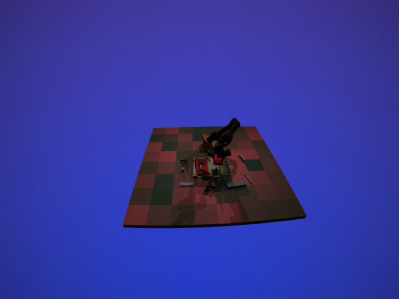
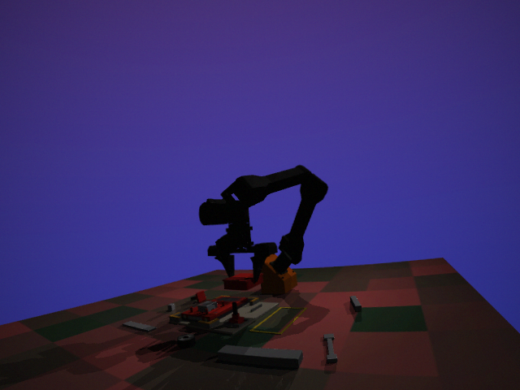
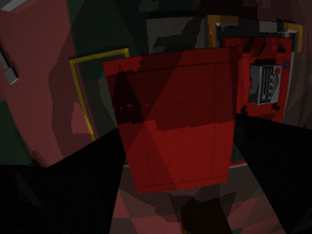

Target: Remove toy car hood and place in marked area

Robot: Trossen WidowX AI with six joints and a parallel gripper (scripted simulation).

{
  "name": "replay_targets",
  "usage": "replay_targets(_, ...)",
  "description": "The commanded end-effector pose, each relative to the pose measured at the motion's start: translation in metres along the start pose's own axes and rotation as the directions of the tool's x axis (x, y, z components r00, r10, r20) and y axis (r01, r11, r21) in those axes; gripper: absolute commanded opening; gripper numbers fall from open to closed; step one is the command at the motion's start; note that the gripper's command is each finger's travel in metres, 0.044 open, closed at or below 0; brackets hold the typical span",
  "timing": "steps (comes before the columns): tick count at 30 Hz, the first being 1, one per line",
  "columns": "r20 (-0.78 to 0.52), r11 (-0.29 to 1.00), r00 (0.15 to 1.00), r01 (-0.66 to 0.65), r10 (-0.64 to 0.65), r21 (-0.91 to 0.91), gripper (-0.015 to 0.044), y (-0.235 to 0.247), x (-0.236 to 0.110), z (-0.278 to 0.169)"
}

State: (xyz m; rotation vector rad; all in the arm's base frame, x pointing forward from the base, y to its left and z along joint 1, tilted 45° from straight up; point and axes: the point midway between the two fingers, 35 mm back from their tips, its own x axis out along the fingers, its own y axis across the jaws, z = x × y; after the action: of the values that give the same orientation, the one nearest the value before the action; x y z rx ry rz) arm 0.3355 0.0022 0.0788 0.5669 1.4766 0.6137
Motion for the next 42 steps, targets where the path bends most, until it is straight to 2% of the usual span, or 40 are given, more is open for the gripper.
replay_targets(1, -0.001, 1.000, 1.000, -0.005, 0.005, 0.000, 0.0000, 0.019, 0.000, -0.005)
replay_targets(15, -0.005, 1.000, 1.000, -0.020, 0.020, -0.003, 0.0000, 0.081, 0.000, -0.031)
replay_targets(42, -0.005, 1.000, 1.000, -0.018, 0.018, -0.004, 0.0000, 0.082, 0.019, -0.030)
